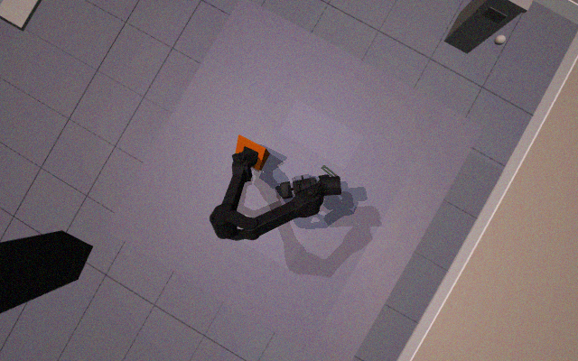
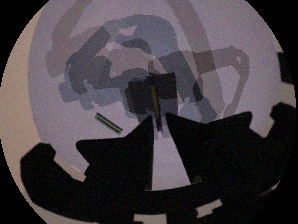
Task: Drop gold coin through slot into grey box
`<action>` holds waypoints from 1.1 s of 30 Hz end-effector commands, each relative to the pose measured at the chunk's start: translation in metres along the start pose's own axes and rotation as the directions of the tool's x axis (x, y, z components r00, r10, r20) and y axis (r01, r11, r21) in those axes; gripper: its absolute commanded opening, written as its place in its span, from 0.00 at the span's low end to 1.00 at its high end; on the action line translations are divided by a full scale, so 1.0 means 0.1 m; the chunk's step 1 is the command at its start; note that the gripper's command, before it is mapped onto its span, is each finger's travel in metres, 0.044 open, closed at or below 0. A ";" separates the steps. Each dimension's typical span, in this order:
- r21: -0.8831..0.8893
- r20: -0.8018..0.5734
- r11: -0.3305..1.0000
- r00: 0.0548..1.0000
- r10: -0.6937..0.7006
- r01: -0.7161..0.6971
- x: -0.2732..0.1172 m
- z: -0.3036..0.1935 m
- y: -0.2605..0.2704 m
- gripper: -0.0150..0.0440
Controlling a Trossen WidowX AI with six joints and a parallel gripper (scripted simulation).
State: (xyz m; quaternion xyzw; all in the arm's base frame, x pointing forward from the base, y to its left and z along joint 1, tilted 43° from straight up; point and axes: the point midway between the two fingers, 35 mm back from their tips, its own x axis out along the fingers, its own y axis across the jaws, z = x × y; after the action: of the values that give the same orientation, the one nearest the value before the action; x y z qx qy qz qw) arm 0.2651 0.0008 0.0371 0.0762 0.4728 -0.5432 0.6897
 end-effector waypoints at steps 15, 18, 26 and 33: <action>0.000 -0.001 1.000 1.000 0.000 0.000 -0.17 0.00 0.00 0.79; -0.001 -0.001 1.000 1.000 0.000 0.000 -0.20 0.00 0.00 0.93; -0.004 0.004 1.000 1.000 -0.003 0.003 -0.61 -0.01 -0.04 1.00; -0.004 0.004 1.000 1.000 -0.003 0.003 -0.61 -0.01 -0.04 1.00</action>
State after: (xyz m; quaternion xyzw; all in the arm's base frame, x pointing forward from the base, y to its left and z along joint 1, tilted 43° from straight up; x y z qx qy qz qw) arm 0.2642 0.0402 0.0816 0.0706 0.4724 -0.5428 0.6908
